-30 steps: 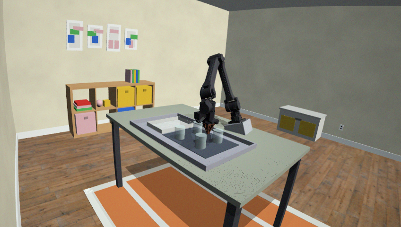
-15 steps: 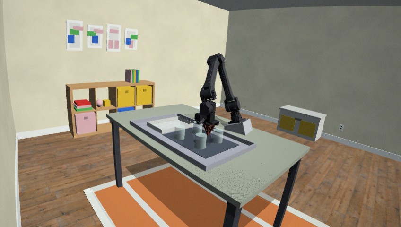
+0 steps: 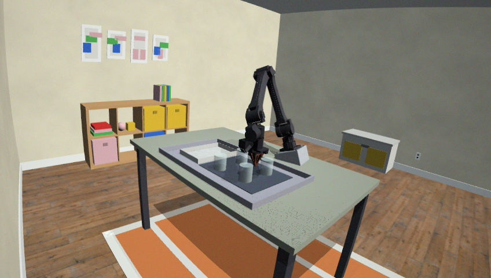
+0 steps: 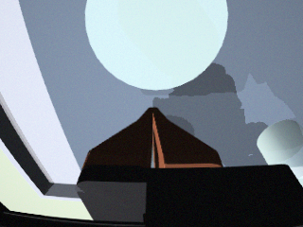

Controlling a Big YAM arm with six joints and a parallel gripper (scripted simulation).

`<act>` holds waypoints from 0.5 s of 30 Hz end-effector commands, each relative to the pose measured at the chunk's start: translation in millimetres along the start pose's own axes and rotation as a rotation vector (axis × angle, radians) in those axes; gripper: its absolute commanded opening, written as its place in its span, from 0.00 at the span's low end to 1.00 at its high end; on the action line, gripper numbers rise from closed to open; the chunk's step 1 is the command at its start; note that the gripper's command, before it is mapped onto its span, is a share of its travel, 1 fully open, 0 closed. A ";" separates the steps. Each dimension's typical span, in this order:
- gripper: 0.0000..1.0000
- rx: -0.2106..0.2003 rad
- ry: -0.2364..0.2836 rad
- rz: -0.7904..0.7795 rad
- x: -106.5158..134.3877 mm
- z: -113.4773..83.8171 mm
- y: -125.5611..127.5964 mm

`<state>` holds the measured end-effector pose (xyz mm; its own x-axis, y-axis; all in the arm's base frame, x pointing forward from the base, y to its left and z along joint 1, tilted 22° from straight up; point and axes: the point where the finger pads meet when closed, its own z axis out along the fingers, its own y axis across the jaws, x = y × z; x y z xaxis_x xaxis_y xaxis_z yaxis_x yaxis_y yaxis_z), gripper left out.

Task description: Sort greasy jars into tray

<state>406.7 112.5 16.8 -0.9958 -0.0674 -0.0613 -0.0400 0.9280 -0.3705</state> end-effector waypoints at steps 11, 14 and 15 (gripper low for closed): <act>0.00 -0.005 -0.022 0.004 -9.0 -3.3 -3.6; 0.00 -0.005 -0.022 0.004 -9.4 -3.3 -3.6; 0.00 -0.005 -0.022 0.004 -9.5 -3.3 -3.6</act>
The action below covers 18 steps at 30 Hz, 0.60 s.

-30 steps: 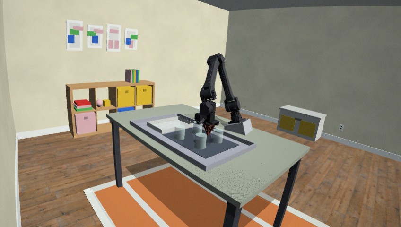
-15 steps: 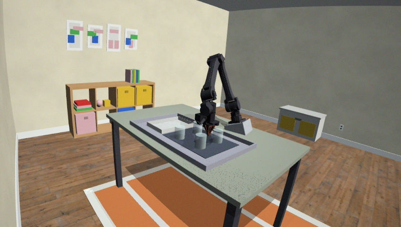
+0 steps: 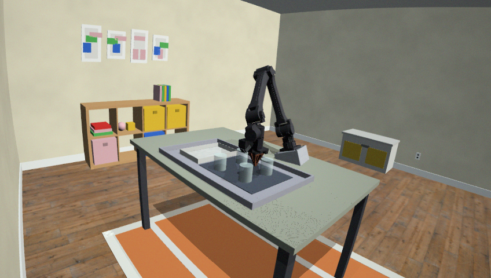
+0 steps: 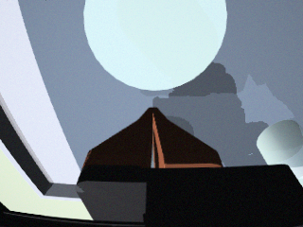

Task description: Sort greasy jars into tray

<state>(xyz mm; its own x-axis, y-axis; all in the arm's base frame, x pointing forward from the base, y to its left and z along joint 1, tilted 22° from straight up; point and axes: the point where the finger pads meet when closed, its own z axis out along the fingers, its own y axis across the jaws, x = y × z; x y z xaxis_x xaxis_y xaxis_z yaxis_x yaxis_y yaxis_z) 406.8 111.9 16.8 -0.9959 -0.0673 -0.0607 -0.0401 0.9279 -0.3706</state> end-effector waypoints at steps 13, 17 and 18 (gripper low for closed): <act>0.00 -0.005 -0.022 0.005 -10.8 -3.6 -3.1; 0.00 -0.005 -0.022 0.005 -11.4 -3.6 -3.1; 0.00 -0.005 -0.022 0.005 -11.5 -3.6 -3.1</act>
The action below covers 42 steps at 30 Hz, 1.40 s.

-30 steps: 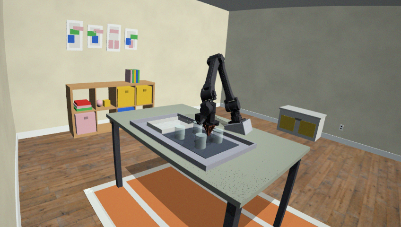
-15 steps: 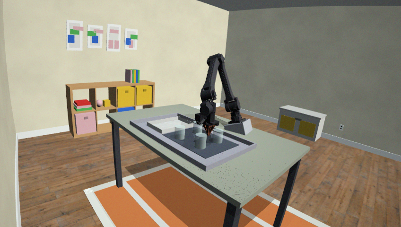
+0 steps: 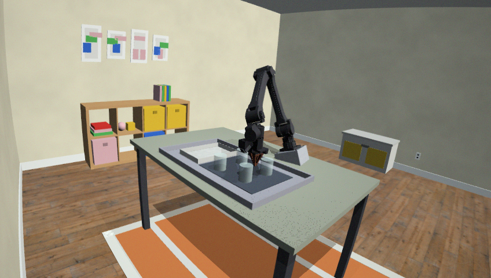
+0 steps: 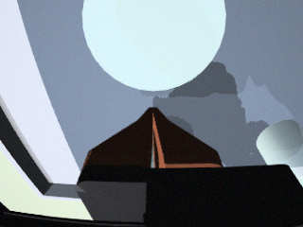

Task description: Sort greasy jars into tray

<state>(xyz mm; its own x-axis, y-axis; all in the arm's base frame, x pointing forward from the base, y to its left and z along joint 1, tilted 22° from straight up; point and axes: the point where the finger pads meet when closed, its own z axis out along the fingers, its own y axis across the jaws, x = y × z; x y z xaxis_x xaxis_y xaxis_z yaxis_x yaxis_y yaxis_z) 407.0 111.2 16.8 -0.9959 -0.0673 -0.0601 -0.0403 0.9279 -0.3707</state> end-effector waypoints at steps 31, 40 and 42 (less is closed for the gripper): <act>0.00 -0.005 -0.023 0.005 -15.0 -4.0 -2.5; 0.00 -0.005 -0.023 0.005 -15.9 -4.0 -2.5; 0.00 -0.005 -0.023 0.005 -16.2 -4.0 -2.5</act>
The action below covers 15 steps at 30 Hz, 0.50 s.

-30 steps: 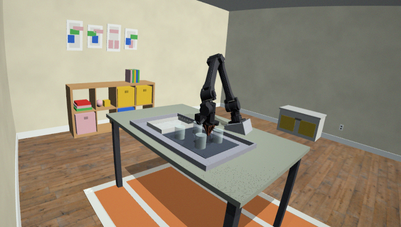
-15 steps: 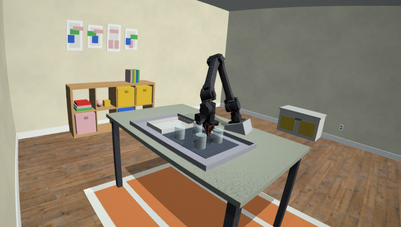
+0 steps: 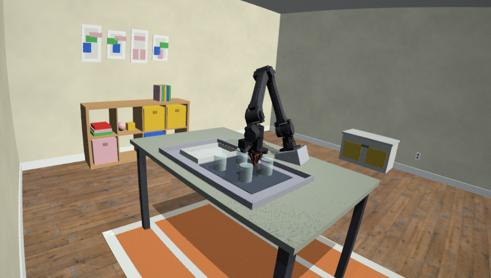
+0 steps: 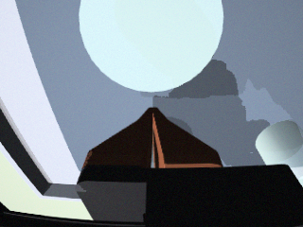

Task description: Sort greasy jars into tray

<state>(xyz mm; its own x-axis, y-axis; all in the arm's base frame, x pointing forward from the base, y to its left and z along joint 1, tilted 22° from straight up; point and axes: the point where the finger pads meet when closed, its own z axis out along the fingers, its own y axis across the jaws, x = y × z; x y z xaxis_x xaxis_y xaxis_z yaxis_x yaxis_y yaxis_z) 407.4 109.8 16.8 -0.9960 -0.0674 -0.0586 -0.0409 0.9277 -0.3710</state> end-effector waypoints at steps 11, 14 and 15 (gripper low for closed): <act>0.00 -0.005 -0.024 0.005 -17.3 -4.6 -1.1; 0.00 -0.005 -0.024 0.005 -17.5 -4.6 -1.1; 0.00 -0.005 -0.024 0.005 -17.6 -4.6 -1.1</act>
<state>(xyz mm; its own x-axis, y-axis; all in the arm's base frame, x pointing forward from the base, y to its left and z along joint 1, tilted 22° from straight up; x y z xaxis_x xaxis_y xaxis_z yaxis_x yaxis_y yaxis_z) 407.6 109.2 16.7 -0.9960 -0.0674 -0.0579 -0.0412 0.9276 -0.3713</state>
